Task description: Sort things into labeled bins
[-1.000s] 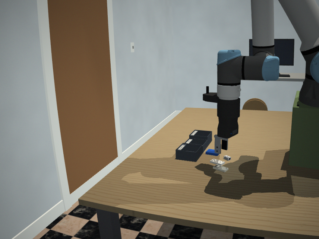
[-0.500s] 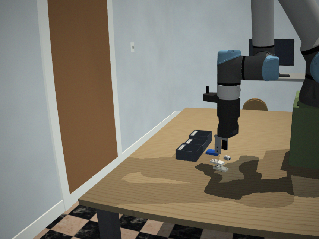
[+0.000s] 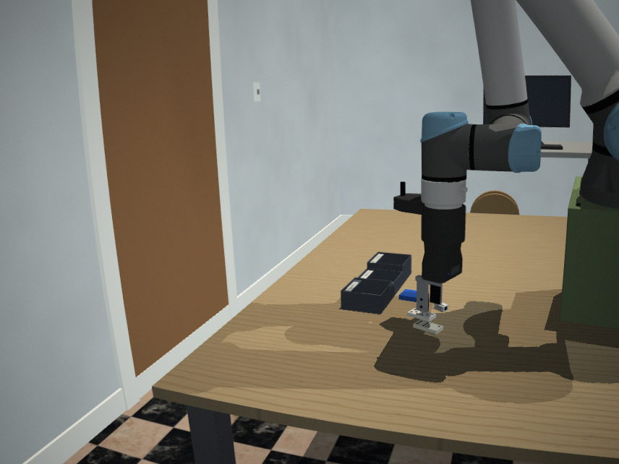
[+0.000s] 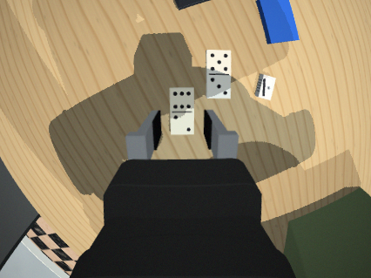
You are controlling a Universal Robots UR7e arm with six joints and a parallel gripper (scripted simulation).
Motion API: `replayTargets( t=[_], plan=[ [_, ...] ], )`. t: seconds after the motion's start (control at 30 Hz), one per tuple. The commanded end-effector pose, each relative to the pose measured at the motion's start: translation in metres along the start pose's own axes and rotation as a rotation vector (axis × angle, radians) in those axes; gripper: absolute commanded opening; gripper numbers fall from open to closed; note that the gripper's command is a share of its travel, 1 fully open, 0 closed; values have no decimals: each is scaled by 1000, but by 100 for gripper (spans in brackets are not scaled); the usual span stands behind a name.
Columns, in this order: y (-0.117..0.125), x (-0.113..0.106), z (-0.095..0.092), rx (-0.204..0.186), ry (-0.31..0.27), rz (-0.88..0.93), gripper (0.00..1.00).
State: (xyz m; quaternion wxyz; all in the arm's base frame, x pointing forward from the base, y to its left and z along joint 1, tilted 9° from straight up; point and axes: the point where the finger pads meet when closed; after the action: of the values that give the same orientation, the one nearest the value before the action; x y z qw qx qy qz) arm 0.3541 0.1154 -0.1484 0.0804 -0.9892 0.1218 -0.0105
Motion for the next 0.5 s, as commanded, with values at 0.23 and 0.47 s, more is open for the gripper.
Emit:
replayTargets(
  t=[0.23, 0.47],
  plan=[
    [0, 2, 29, 1, 4, 0, 79],
    [0, 2, 33, 1, 4, 0, 79]
  ],
)
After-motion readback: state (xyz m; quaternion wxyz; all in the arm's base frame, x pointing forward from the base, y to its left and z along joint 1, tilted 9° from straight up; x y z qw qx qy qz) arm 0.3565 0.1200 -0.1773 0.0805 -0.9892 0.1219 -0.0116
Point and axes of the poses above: the point where the finger pads meet when closed, its own z axis out along the fingers, its own y axis across the jaws, x = y × z, and after that the axes turned 15 degrees about -z, right-handed
